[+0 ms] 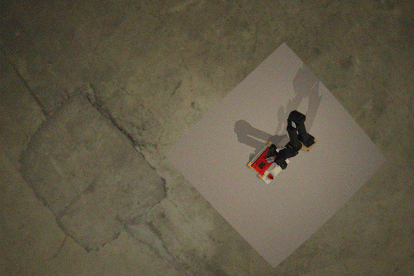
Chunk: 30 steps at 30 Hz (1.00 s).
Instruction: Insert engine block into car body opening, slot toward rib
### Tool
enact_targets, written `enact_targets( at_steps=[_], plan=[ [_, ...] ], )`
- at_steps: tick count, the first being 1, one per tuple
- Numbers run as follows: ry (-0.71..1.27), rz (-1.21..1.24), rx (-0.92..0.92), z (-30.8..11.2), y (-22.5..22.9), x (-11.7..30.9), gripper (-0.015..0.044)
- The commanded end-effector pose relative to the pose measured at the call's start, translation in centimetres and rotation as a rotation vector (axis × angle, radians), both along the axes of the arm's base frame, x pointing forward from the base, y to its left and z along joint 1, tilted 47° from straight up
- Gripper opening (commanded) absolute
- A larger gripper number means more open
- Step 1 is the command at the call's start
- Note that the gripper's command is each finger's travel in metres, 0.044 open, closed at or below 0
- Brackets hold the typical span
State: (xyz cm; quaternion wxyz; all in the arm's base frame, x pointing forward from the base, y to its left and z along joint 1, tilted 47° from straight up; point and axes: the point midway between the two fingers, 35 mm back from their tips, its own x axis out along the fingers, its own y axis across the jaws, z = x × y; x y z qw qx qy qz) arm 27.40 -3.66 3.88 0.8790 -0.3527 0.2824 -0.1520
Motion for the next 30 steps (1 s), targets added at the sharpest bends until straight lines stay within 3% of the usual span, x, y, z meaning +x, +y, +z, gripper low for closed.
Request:
enact_targets(
  at_steps=[1, 4, 21, 30],
  plan=[
    [0.003, 0.008, -0.002, -0.59, -0.47, 0.08, 0.0000],
    [0.003, 0.008, -0.002, -0.50, -0.38, 0.12, 0.0000],
    [-0.004, 0.011, 0.001, -0.35, -0.24, 0.19, 0.0440],
    [0.001, 0.009, 0.000, -0.10, 0.09, -0.34, 0.0440]
  ],
)
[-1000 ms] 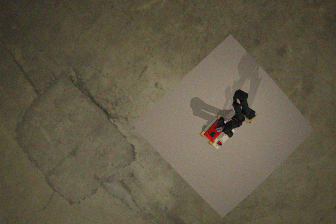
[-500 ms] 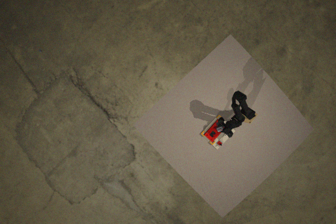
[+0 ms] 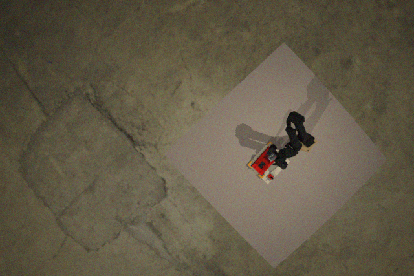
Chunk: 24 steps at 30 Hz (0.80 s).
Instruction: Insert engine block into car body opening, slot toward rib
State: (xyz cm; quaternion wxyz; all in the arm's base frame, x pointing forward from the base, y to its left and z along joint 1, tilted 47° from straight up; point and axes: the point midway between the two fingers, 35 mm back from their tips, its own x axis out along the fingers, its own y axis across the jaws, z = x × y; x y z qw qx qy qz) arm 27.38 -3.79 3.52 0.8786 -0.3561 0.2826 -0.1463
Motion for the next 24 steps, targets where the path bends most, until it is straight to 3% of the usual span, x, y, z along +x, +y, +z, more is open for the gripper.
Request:
enact_targets(
  at_steps=[1, 10, 24],
  plan=[
    [-0.004, -0.003, 0.003, 0.4, 0.4, -0.5, 0.0440],
    [-0.001, -0.004, 0.003, 1.6, 1.9, -3.4, 0.0440],
    [-0.004, 0.001, 0.004, 1.6, 1.9, -3.0, 0.0440]
  ],
)
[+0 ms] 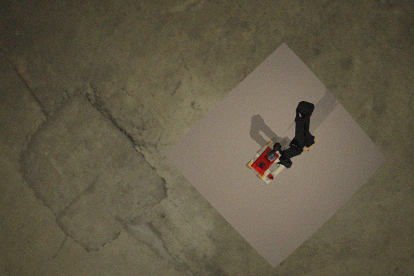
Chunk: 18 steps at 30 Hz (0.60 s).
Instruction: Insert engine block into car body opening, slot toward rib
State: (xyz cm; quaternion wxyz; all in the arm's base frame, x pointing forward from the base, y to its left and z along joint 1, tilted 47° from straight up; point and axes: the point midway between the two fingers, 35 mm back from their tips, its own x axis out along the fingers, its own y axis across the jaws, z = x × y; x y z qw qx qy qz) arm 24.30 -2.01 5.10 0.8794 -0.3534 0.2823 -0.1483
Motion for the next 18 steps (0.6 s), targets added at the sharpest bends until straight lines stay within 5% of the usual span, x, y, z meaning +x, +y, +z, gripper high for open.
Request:
enact_targets(
  at_steps=[1, 18],
  plan=[
    [0.000, 0.006, 0.000, 0.04, 0.09, 0.08, 0.0440],
    [0.262, 0.134, -0.269, -0.54, 0.61, 0.99, 0.0440]
  ],
)
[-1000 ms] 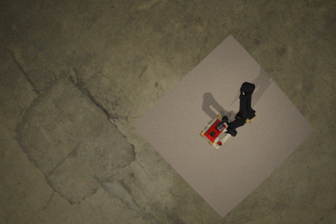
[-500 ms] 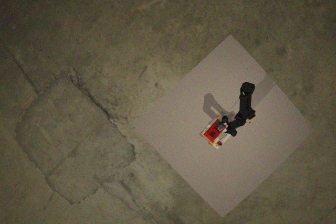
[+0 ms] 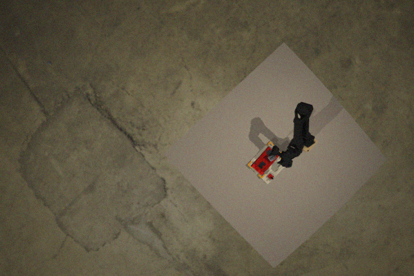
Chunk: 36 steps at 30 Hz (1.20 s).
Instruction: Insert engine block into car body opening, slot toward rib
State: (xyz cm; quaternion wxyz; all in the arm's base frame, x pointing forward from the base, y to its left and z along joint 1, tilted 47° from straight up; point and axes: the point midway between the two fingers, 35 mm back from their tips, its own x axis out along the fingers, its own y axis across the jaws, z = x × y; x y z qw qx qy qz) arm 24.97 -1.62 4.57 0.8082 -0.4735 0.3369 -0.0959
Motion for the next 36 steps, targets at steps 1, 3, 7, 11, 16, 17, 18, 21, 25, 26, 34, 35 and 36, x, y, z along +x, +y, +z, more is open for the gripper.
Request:
enact_targets(
  at_steps=[1, 3, 7, 11, 16, 17, 18, 21, 25, 26, 34, 35, 36],
  plan=[
    [0.076, 0.045, -0.074, -0.1, 0.3, 0.4, 0.0440],
    [0.122, 0.069, -0.119, -0.1, 0.3, 0.5, 0.0440],
    [0.215, 0.120, -0.208, -0.3, 0.5, 0.7, 0.0440],
    [0.308, 0.174, -0.295, -0.4, 0.6, 0.9, 0.0440],
    [0.425, 0.245, -0.400, -0.5, 0.8, 1.1, 0.0440],
    [0.449, 0.259, -0.421, -0.5, 0.8, 1.2, 0.0440],
    [0.472, 0.274, -0.442, -0.5, 0.9, 1.2, 0.0440],
    [0.543, 0.320, -0.503, -0.5, 0.9, 1.3, 0.0440],
    [0.636, 0.382, -0.583, -0.6, 1.0, 1.4, 0.0440],
    [0.660, 0.399, -0.603, -0.5, 1.1, 1.4, 0.0440],
    [0.847, 0.534, -0.755, -0.5, 1.2, 1.6, 0.0440],
    [0.871, 0.552, -0.773, -0.4, 1.3, 1.6, 0.0440],
    [0.894, 0.570, -0.792, -0.4, 1.3, 1.6, 0.0440]
  ],
)
